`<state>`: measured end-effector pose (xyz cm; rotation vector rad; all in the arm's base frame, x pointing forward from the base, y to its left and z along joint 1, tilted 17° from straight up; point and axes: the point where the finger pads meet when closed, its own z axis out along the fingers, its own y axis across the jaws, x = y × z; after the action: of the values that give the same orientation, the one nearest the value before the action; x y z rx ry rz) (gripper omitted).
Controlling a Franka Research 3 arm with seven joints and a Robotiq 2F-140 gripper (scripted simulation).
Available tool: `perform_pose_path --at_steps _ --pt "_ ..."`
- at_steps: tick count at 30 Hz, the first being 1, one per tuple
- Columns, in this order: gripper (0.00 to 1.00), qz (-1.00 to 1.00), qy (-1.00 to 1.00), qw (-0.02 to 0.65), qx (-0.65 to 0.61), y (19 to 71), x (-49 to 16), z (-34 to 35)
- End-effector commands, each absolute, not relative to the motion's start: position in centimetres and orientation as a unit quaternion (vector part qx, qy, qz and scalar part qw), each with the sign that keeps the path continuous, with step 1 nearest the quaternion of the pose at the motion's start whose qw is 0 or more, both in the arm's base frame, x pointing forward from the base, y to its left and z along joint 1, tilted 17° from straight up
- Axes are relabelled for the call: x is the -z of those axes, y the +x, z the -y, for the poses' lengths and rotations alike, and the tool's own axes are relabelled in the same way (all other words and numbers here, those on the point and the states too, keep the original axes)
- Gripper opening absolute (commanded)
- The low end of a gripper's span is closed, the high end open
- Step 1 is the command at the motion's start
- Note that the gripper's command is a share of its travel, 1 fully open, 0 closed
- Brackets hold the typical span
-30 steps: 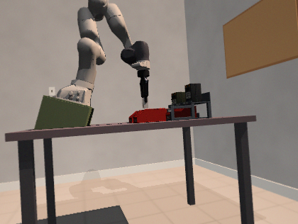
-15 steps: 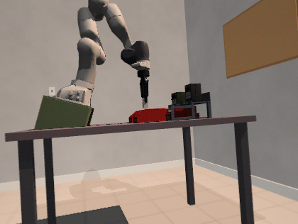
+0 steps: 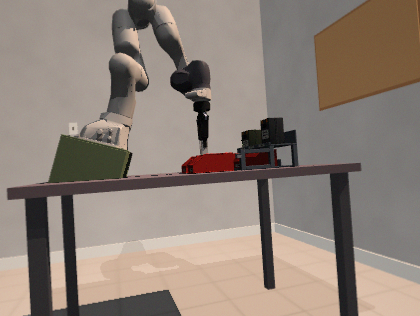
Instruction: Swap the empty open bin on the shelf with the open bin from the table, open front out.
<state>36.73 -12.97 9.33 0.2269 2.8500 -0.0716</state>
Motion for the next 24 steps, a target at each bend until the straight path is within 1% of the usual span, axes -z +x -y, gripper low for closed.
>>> perform_pose_path --at_steps 1,24 --pt "0.15 -0.986 0.076 0.146 0.028 37.2 -9.1 13.3" --pt "0.15 -0.986 0.076 0.146 0.028 37.9 -6.7 13.5"
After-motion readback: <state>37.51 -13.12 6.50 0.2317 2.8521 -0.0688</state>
